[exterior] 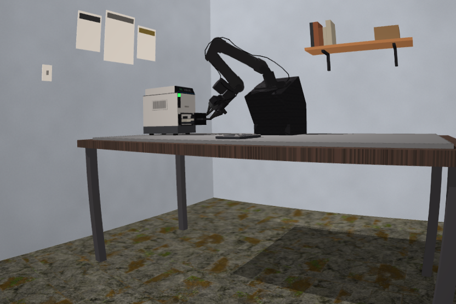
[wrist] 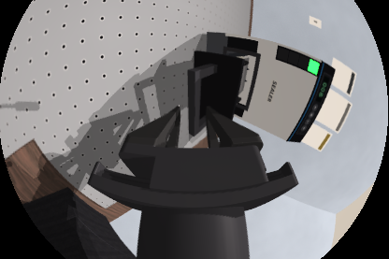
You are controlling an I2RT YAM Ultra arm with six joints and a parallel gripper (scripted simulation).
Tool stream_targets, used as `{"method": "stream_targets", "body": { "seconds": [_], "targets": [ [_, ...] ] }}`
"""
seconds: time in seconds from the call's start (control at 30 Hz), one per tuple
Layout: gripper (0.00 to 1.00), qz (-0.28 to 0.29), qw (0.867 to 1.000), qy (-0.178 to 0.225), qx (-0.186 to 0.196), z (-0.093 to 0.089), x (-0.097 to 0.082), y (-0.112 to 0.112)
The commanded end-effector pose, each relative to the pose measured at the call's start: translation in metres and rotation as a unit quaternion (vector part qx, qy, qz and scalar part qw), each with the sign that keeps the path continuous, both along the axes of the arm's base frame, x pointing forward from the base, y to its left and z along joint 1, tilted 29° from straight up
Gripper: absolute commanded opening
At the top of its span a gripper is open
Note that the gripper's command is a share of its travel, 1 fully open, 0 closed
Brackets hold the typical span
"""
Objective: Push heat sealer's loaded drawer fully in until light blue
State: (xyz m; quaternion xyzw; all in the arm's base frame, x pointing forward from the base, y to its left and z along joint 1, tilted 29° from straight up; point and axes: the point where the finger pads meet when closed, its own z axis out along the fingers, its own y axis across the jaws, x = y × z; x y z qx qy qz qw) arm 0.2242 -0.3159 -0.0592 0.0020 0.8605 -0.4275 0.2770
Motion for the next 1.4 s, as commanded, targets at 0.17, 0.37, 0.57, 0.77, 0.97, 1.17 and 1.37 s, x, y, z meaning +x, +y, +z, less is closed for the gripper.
{"method": "stream_targets", "body": {
  "seconds": [0.17, 0.37, 0.57, 0.77, 0.97, 1.17, 1.37],
  "targets": [
    [0.30, -0.008, 1.000, 0.000, -0.002, -0.004, -0.002, -0.010],
    [0.30, -0.007, 1.000, -0.001, -0.003, -0.004, 0.001, -0.014],
    [0.30, -0.007, 1.000, 0.001, 0.001, -0.009, 0.001, -0.015],
    [0.30, -0.007, 1.000, -0.001, -0.002, -0.009, 0.003, -0.018],
    [0.30, -0.007, 1.000, -0.001, -0.002, -0.010, 0.005, -0.021],
    [0.30, -0.008, 1.000, 0.000, -0.001, -0.012, 0.006, -0.023],
    [0.30, -0.008, 1.000, 0.001, 0.001, -0.008, 0.001, -0.016]
  ]
}}
